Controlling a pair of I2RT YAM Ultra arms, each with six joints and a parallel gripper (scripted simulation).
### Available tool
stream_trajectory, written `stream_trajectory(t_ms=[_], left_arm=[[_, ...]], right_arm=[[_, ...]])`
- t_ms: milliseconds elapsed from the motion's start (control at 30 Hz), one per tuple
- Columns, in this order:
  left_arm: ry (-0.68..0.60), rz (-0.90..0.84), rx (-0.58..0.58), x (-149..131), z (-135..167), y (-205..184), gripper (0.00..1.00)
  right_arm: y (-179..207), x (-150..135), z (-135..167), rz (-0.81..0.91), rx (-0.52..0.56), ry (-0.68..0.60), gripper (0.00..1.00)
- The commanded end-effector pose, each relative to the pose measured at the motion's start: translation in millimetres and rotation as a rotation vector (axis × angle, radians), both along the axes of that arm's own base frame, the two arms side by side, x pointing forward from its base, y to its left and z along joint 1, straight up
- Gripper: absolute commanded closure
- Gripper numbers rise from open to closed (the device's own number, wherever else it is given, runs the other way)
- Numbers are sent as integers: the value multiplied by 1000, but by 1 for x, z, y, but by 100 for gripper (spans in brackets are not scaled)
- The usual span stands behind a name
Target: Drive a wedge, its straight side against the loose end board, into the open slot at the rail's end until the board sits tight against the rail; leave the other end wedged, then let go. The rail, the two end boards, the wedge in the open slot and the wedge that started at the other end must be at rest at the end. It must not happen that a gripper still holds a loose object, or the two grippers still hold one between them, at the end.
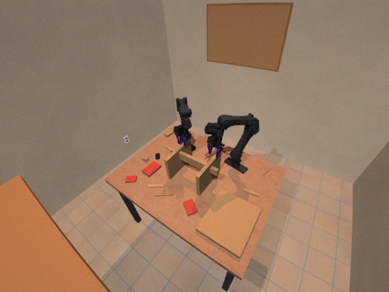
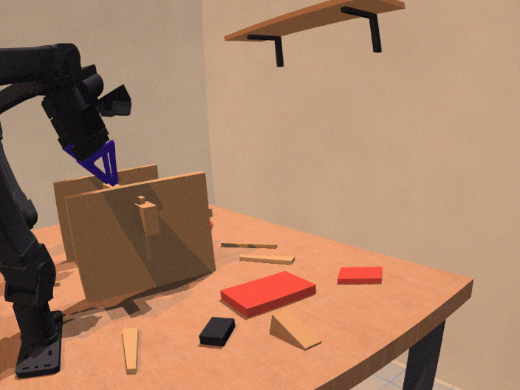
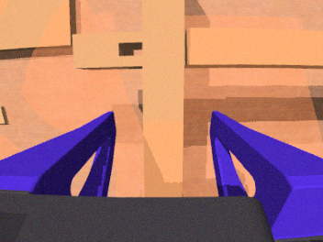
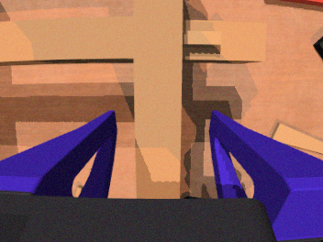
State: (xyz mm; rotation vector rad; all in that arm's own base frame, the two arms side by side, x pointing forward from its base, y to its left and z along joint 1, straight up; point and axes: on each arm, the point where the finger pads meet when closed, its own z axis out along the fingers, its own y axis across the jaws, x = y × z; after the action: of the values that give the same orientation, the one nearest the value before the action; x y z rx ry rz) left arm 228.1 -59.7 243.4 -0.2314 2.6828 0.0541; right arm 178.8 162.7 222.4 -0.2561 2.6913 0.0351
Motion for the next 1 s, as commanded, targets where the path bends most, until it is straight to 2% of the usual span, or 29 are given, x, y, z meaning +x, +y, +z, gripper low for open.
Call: stream_trajectory(t_ms=[0,267,400,433,767,933,967], left_arm=[[-14,-8,6,-1,3,1,46],[-14,-8,6,-1,3,1,46],[-14,-8,6,-1,3,1,46],[-14,-8,6,-1,3,1,46],[-14,-8,6,-1,3,1,46],[-14,-8,6,-1,3,1,46],[-14,-8,6,-1,3,1,46]], right_arm=[[1,3,3,2,34,-40,47],[2,3,-7,3,39,-42,47],[5,6,0,1,62,-56,47],[1,2,-11,3,40,-42,47],[3,4,-21,1,46,-44,47],[6,6,-13,1,70,-60,47],[6,6,-15,0,64,-55,100]])
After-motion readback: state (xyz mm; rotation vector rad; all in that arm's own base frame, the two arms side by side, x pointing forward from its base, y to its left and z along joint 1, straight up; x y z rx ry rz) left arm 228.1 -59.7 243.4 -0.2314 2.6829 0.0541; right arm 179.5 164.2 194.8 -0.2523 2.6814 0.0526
